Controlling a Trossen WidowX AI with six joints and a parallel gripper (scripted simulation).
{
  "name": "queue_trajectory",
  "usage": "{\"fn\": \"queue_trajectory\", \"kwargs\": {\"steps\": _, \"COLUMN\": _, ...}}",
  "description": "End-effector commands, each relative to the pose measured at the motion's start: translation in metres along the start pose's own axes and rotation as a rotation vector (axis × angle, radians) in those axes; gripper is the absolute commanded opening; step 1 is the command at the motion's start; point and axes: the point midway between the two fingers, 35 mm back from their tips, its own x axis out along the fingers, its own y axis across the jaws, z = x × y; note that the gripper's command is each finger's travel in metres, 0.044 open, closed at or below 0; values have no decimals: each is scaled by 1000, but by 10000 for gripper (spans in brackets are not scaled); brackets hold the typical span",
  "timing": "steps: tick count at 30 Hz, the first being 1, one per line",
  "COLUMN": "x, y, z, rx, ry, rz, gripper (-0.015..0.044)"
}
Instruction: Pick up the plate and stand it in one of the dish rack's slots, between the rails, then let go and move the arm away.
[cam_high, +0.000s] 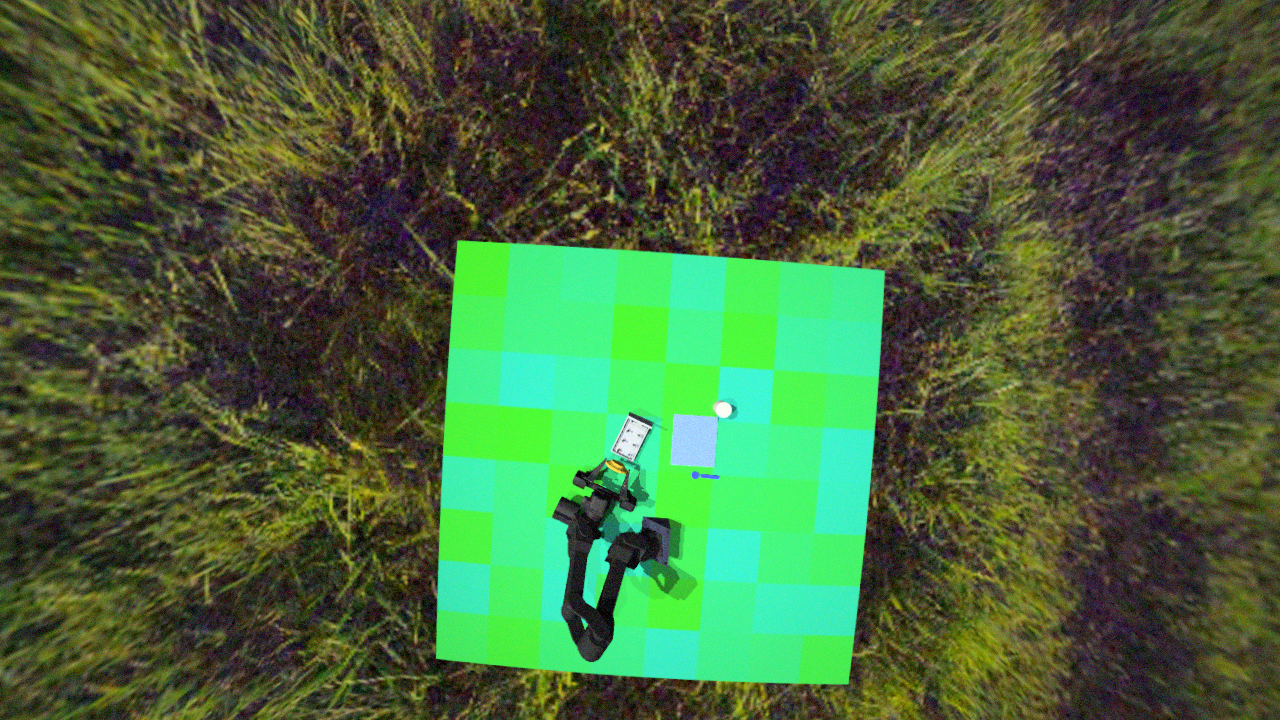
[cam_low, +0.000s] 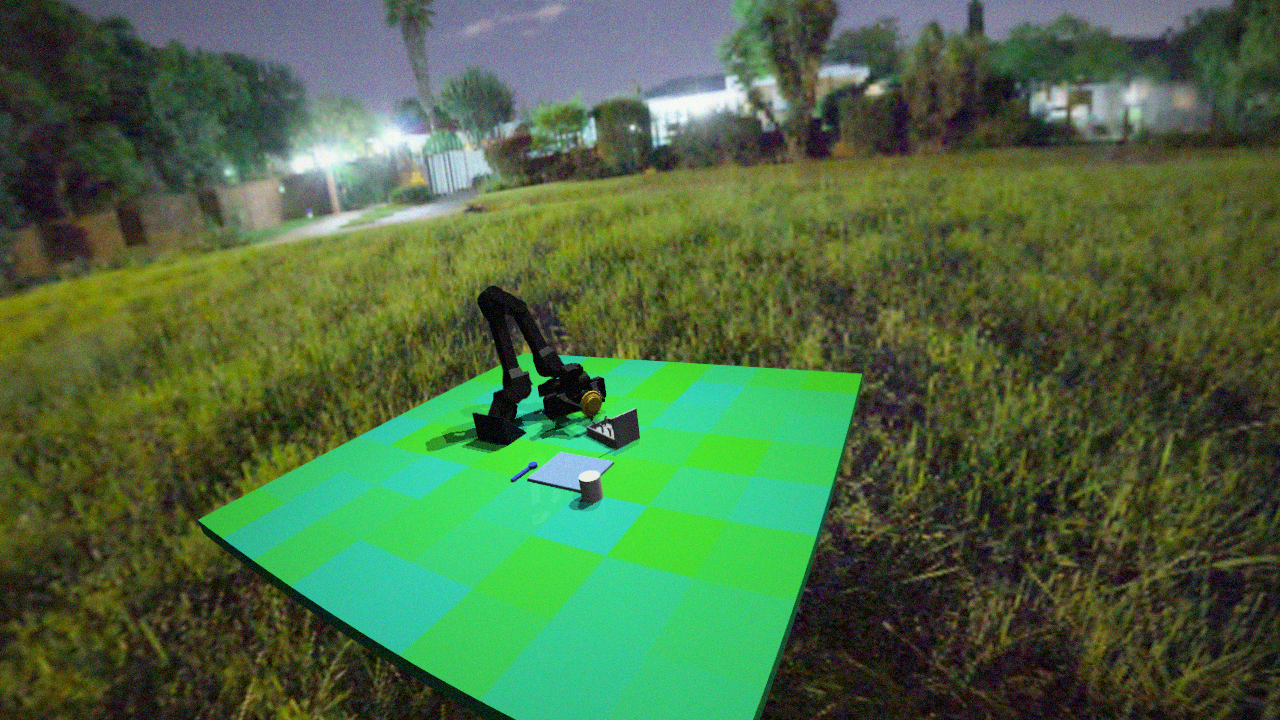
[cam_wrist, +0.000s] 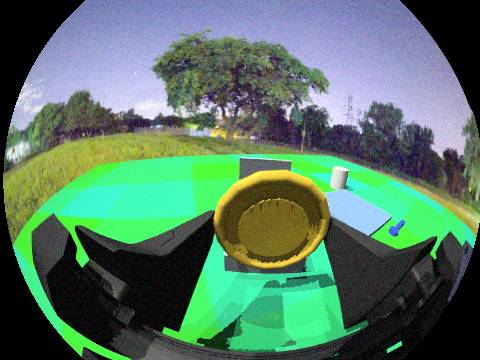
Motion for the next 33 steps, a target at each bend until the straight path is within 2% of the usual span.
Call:
{"fn": "queue_trajectory", "kwargs": {"steps": 1, "x": 6, "y": -2, "z": 0, "rx": -7, "ry": 3, "rz": -1, "gripper": 0}}
{"fn": "queue_trajectory", "kwargs": {"steps": 33, "x": 45, "y": -2, "z": 0, "rx": 17, "ry": -8, "rz": 5, "gripper": 0}}
